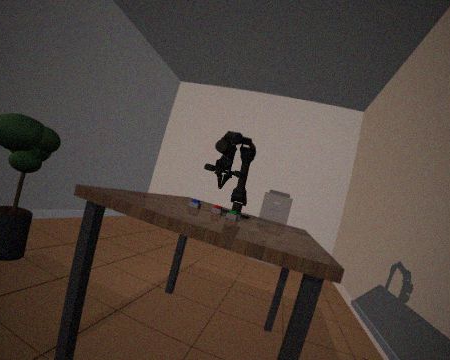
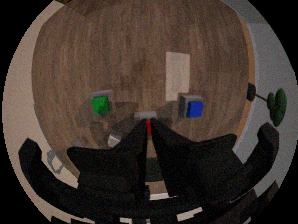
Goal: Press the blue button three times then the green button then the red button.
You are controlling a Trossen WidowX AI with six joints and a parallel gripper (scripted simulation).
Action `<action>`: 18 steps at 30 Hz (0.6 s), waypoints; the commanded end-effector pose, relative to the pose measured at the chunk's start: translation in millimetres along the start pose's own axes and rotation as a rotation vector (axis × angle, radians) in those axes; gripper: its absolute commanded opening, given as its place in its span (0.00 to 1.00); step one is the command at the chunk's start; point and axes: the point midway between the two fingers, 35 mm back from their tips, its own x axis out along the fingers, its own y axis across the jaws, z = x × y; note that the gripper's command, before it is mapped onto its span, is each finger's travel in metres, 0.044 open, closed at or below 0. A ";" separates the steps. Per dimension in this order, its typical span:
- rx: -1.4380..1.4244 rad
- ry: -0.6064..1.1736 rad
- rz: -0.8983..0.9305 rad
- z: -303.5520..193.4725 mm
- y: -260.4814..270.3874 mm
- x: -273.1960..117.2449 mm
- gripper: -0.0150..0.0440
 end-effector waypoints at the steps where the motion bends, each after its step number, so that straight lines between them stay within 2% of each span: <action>1: 0.004 -0.008 0.006 -3.0 53.5 -2.8 0.29; 4: 0.004 -0.007 0.010 -8.5 89.0 -2.9 0.29; 10: 0.004 -0.007 0.010 -8.8 91.5 -0.9 0.29; 15: 0.004 -0.007 0.010 -7.9 92.1 50.7 0.29; 18: 0.004 -0.007 0.010 -8.7 92.1 58.7 0.29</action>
